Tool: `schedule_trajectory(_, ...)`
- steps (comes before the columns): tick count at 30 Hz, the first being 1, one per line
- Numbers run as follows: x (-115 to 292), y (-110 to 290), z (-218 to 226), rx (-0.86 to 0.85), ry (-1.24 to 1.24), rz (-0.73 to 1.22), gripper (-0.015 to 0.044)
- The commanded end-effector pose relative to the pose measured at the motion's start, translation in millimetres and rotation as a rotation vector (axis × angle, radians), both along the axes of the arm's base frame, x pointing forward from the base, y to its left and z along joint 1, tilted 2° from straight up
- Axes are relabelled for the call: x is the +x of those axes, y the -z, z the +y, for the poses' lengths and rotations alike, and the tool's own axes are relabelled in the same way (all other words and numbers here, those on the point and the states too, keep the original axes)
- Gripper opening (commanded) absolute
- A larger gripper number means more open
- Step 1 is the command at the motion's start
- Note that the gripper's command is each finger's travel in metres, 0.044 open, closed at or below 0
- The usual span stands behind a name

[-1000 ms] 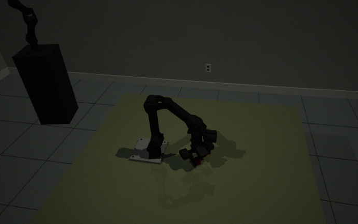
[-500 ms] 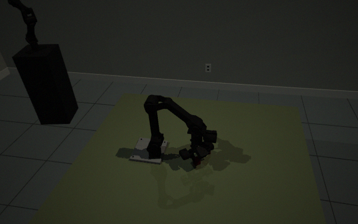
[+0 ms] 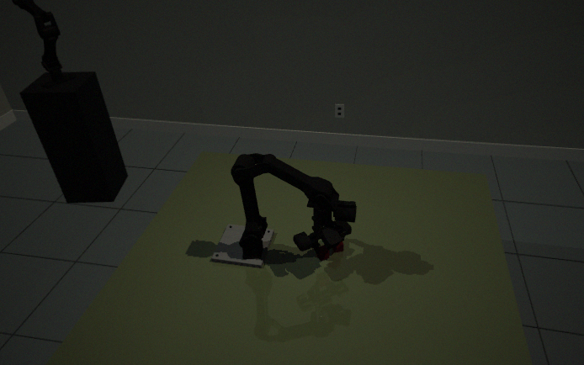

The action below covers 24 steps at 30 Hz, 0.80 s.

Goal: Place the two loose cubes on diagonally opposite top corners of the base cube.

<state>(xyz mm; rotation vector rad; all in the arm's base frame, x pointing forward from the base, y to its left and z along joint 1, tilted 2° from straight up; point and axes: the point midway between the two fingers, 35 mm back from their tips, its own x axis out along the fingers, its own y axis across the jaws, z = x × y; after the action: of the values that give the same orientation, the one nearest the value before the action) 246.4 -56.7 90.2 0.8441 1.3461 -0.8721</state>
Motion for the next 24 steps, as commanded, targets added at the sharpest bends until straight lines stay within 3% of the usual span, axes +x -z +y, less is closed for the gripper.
schedule_trajectory(1, 0, -13, 0, -0.001, 0.002, -0.003, 0.0105)
schedule_trajectory(19, -8, -62, 4, -0.001, -0.005, -0.002, 0.0105)
schedule_trajectory(24, 0, -62, 10, -0.006, -0.184, 0.004, 0.0105)
